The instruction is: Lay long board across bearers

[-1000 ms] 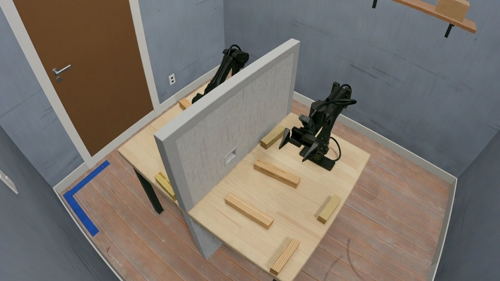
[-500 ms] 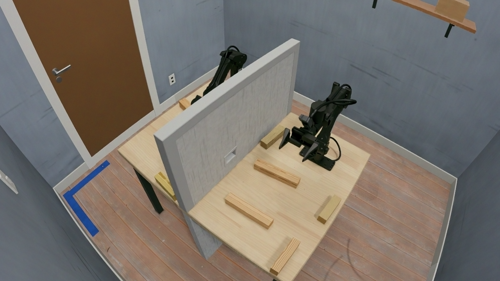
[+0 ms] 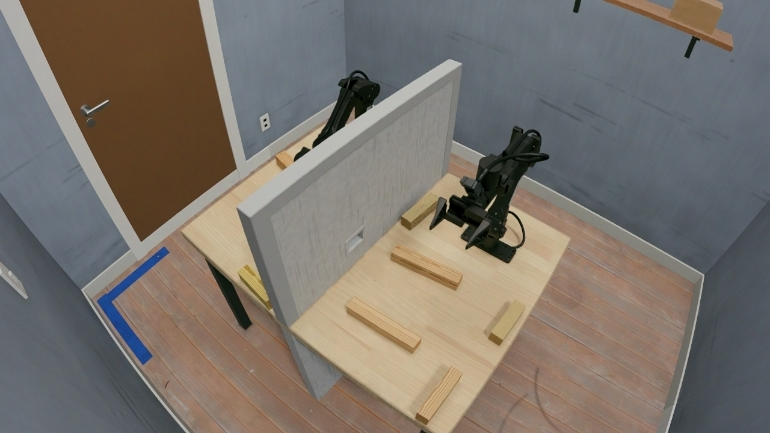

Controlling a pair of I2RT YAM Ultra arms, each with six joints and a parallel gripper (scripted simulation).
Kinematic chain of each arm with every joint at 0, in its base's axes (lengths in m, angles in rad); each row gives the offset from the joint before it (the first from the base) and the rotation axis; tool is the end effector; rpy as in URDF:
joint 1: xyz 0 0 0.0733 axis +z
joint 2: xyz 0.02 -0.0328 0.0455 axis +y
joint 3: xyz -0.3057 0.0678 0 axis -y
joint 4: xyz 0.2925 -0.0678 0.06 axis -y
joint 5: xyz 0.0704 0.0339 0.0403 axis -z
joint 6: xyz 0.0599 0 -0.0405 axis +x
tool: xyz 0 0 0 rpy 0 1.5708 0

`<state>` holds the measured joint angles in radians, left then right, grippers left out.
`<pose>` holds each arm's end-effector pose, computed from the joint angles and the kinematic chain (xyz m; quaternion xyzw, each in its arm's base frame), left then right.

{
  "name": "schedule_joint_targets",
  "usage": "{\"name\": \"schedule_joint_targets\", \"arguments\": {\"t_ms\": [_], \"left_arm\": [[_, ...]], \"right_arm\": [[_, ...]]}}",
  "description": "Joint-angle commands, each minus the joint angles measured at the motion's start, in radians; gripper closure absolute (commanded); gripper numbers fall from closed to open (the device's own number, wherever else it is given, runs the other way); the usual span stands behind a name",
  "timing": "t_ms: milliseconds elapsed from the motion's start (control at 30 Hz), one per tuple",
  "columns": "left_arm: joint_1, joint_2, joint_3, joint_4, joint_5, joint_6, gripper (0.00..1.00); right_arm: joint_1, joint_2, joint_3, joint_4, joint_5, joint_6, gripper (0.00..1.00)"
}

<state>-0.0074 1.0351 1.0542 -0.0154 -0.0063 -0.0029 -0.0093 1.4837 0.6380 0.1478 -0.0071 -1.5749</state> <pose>0.2856 -0.0006 0.4475 -0.0006 0.7058 -0.0014 0.7084 0.3320 -0.0016 0.1603 -0.6402 0.6414 -0.2986 0.2992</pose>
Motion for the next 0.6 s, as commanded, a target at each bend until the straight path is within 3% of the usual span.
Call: {"name": "schedule_joint_targets", "arguments": {"t_ms": [0,567], "left_arm": [[0.004,-0.037,0.039,-0.011,-0.008,-0.011,0.0],[0.004,-0.037,0.039,-0.011,-0.008,-0.011,0.0]], "right_arm": [[0.003,-0.045,-0.001,0.082,0.001,0.012,1.0],[0.003,-0.044,0.005,0.06,0.001,0.012,1.0]]}}
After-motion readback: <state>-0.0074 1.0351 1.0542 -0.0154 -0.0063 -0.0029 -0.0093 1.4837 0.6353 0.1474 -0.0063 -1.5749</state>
